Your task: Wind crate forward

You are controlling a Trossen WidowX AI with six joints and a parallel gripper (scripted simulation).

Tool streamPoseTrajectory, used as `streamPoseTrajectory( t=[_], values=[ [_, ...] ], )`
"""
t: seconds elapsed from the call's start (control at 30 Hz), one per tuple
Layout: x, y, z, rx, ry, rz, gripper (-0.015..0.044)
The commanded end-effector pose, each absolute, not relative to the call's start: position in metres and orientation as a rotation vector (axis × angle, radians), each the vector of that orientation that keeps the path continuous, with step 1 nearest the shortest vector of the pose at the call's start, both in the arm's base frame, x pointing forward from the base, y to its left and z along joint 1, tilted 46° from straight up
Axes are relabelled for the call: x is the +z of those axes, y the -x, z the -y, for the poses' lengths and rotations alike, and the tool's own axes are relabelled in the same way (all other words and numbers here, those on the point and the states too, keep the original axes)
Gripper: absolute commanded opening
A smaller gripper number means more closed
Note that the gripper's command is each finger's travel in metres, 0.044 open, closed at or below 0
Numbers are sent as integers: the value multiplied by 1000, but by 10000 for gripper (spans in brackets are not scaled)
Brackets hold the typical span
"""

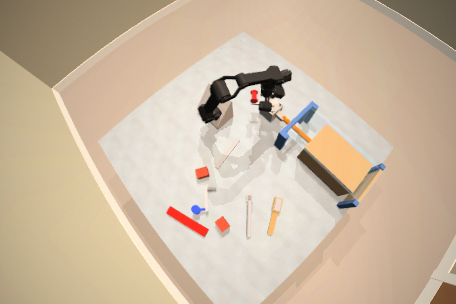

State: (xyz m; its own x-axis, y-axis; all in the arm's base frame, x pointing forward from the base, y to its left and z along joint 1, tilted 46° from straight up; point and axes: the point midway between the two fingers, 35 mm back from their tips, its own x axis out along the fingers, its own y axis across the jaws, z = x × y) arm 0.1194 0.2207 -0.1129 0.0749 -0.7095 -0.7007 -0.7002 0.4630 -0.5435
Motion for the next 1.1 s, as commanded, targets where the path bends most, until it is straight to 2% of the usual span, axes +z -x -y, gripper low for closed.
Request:
streamPoseTrajectory(
  t=[0.0, 0.2, 0.47, 1.0, 1.07],
  values=[
    [-89, -117, -252, -2, 1236, -1607, 440],
    [-32, -102, -298, 4, 1247, -1572, 440],
    [-34, -103, -299, 19, 1248, -1564, 440],
    [-34, -103, -299, 19, 1248, -1564, 20],
    [-34, -103, -299, 19, 1248, -1564, 0]
  ],
)
